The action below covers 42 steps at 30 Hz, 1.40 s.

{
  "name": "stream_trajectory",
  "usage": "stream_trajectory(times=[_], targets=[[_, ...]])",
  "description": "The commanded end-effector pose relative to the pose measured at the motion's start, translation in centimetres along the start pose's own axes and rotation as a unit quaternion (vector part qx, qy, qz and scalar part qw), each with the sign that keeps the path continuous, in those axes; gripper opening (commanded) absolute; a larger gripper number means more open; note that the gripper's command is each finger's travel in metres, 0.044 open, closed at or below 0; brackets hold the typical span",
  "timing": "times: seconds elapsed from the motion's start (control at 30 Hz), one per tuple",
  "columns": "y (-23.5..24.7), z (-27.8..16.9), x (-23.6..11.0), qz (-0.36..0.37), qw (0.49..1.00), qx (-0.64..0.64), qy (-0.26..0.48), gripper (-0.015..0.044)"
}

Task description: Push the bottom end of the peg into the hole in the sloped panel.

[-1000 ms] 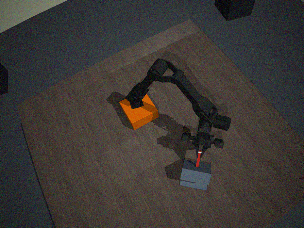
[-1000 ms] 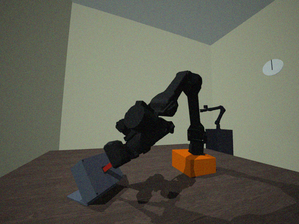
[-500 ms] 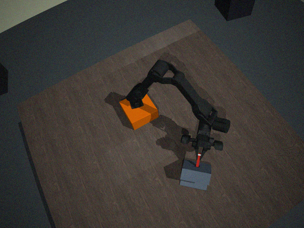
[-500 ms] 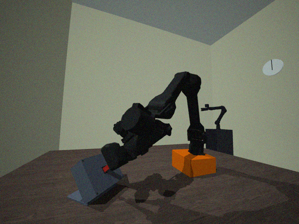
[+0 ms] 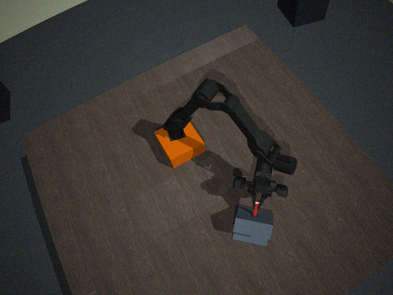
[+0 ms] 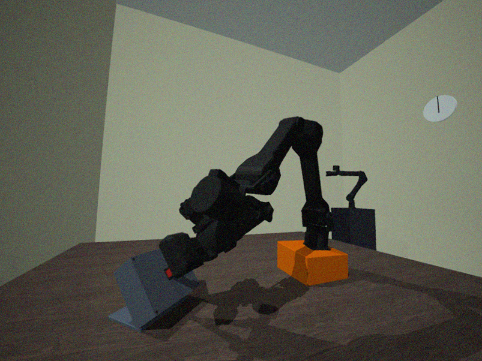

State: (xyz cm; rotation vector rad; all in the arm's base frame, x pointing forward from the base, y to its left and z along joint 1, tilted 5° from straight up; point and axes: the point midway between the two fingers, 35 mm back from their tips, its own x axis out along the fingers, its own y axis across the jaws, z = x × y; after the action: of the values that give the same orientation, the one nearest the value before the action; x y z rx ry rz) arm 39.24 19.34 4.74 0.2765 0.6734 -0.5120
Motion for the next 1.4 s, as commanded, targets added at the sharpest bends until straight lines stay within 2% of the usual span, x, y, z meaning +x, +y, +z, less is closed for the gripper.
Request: stream_trajectory(times=[0.0, 0.27, 0.83, 1.37], targets=[[0.1, 0.0, 0.1, 0.001, 1.0, -0.002, 0.001, 0.0], [0.0, 0.0, 0.0, 0.0, 1.0, 0.0, 0.0, 0.0], [0.1, 0.0, -0.5, 0.0, 1.0, 0.0, 0.001, 0.044], [0.3, -0.3, -4.1, 0.0, 1.0, -0.002, 0.005, 0.044]])
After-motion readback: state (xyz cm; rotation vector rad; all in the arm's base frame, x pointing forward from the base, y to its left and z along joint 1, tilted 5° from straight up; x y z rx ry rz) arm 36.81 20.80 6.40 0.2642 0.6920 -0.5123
